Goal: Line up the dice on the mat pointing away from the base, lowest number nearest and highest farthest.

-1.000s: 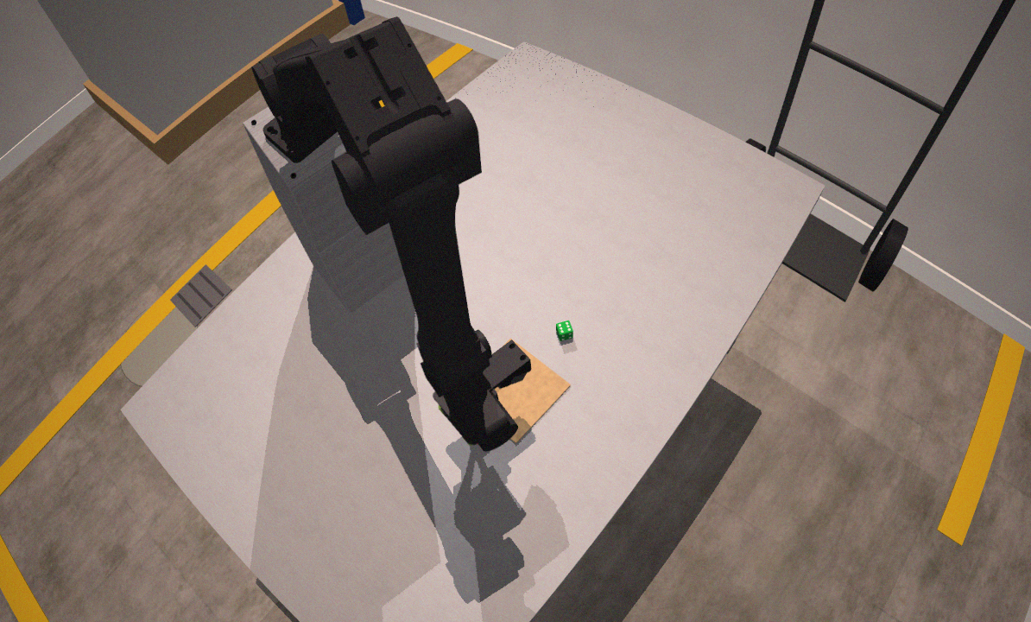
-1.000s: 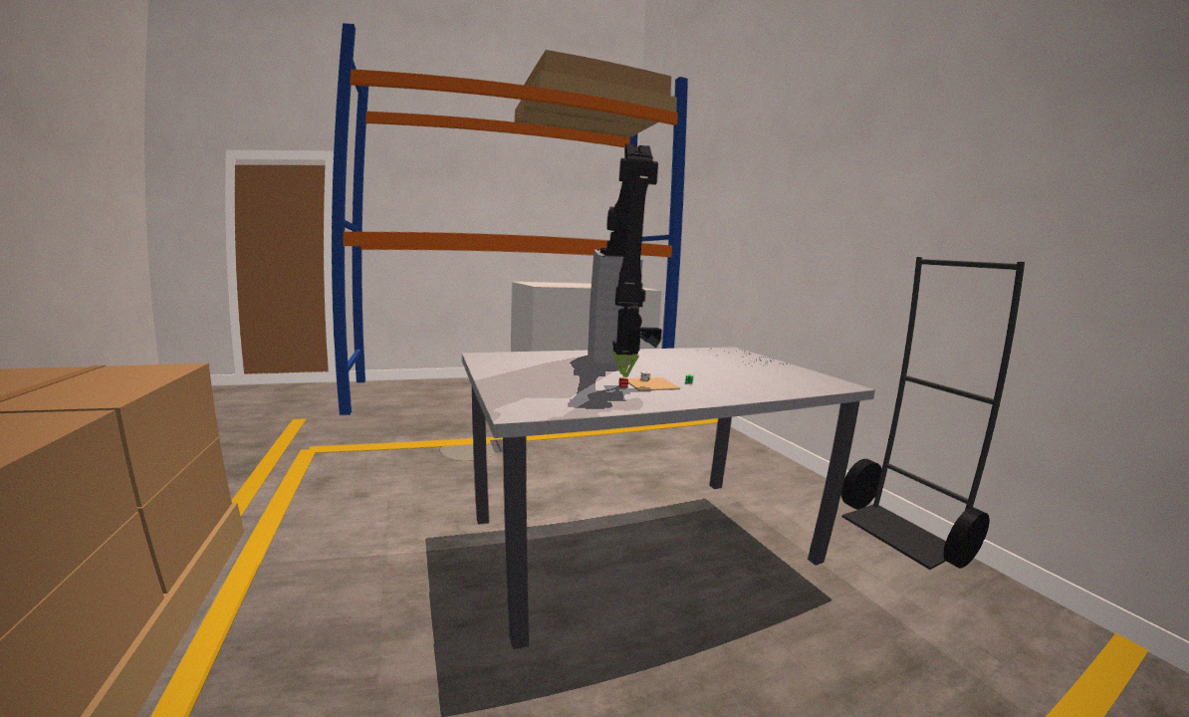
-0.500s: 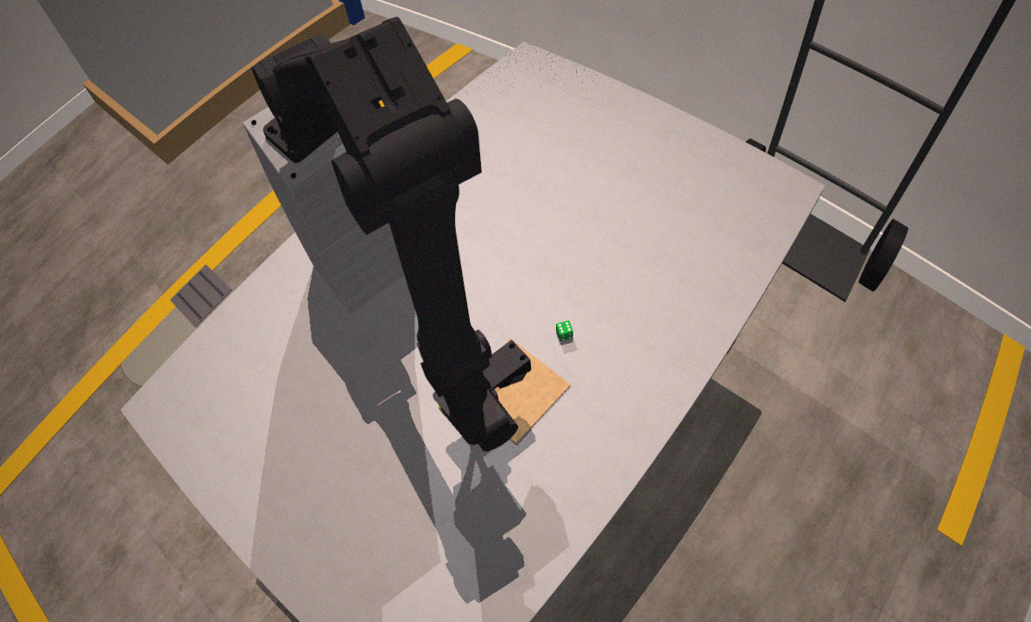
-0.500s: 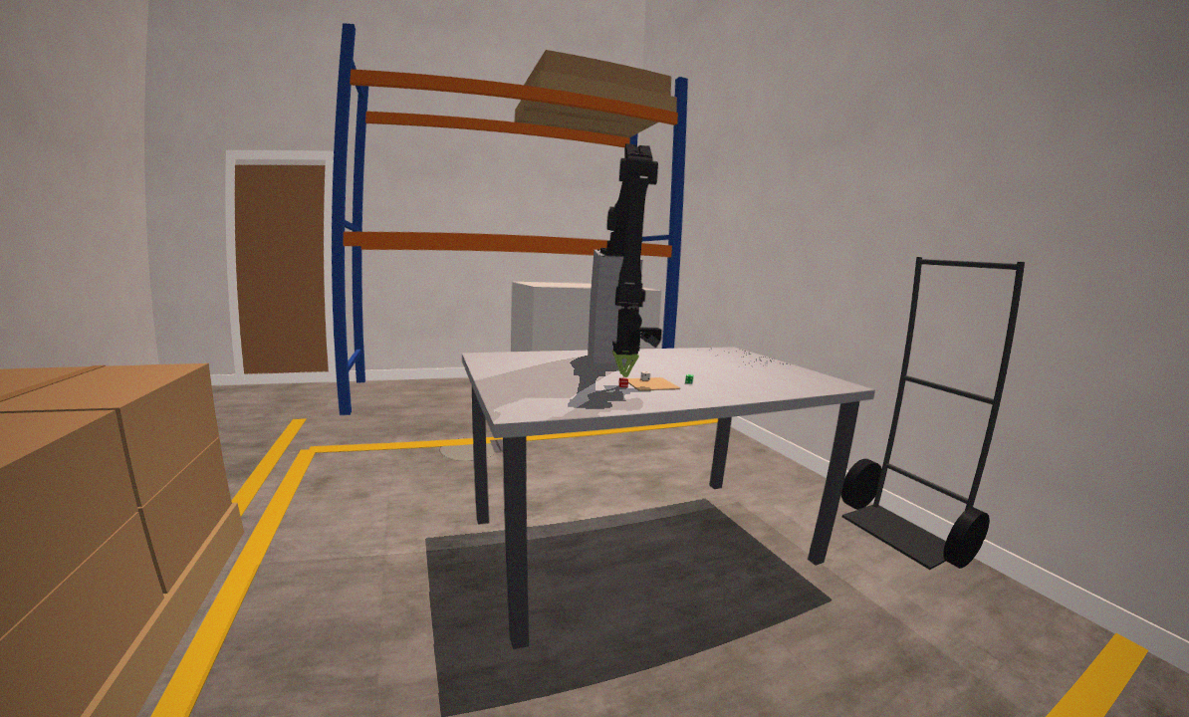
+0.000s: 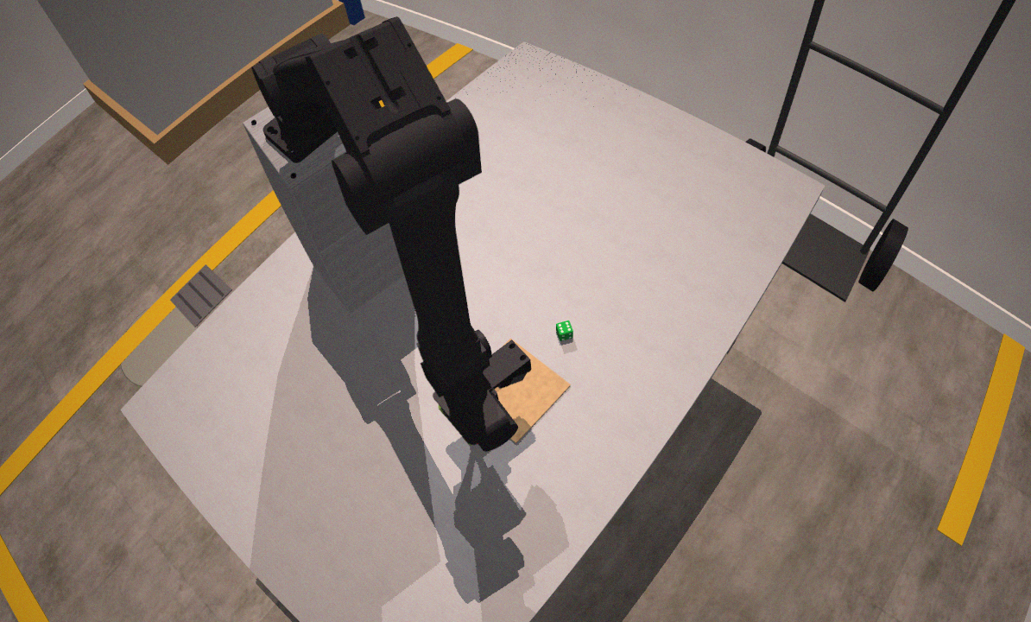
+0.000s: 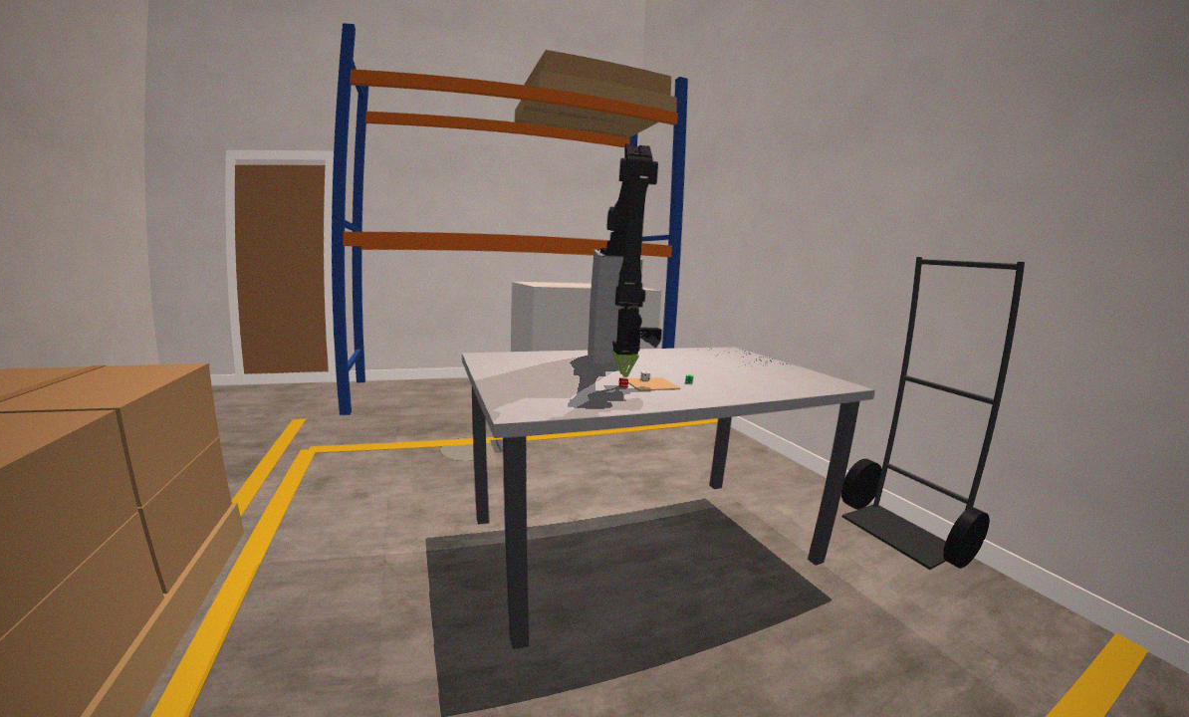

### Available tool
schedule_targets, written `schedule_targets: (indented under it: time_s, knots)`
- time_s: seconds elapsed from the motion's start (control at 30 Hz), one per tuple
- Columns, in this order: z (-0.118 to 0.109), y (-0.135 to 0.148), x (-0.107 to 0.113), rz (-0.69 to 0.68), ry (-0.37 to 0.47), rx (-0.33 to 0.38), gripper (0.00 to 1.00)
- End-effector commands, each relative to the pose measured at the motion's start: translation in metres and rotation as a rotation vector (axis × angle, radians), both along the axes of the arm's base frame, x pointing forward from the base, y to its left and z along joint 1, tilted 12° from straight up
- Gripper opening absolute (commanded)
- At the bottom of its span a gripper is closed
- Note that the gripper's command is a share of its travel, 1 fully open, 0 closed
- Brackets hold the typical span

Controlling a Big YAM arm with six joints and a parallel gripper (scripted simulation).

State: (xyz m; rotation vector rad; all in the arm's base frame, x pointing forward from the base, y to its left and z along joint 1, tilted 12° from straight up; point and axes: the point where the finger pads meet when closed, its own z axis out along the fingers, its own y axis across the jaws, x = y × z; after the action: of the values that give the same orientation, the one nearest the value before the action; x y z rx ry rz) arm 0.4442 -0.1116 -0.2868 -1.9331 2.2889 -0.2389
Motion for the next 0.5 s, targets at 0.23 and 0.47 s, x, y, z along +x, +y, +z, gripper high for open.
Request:
schedule_targets:
  time_s: [0.23, 0.47]
  knots:
    - [-0.0066, -0.0012, -0.0089, 0.001, 0.009, 0.006, 0.39]
    - [-0.0067, -0.0011, -0.0093, 0.001, 0.009, 0.006, 0.39]
